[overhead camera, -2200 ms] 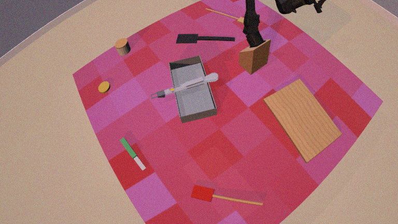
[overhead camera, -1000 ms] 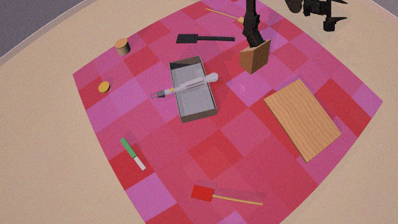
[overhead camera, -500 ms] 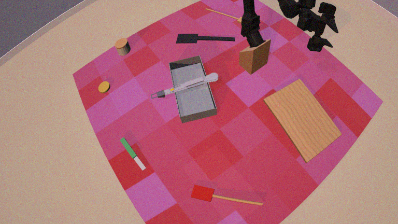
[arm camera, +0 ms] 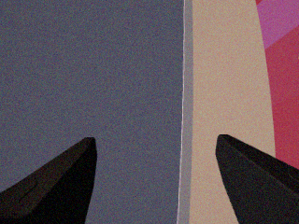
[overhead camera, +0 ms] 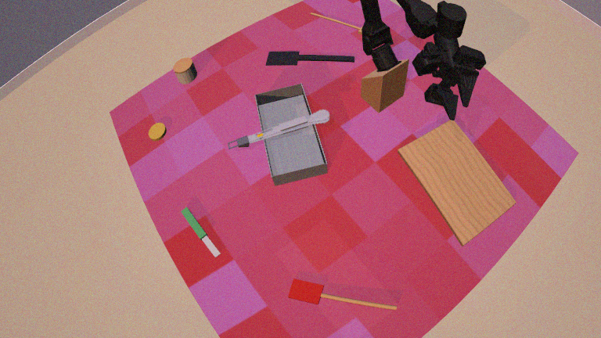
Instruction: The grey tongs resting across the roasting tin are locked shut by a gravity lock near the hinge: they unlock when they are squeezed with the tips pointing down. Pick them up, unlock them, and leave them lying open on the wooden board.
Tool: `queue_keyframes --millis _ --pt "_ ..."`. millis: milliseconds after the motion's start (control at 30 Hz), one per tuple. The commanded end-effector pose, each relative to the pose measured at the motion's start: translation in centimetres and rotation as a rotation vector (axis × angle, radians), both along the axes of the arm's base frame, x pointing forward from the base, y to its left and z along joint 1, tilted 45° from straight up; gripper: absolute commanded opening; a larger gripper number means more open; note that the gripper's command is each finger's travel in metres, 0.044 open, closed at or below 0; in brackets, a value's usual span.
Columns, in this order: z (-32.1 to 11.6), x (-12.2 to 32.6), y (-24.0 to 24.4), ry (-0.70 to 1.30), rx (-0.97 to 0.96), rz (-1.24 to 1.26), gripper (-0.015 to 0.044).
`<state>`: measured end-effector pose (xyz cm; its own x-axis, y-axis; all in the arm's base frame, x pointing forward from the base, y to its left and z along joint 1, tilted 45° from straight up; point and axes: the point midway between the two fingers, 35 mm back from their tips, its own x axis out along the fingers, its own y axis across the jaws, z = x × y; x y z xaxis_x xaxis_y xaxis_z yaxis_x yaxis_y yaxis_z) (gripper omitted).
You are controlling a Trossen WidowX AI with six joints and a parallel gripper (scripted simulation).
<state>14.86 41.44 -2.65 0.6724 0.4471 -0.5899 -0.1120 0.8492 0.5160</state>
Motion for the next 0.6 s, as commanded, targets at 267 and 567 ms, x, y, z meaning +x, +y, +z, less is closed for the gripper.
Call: queue_keyframes --millis 267,567 --pt "-2.0 15.9 -11.1 0.035 -0.485 -0.396 0.0260" --pt "-1.6 22.0 -21.1 0.164 -0.783 -0.583 0.0260"
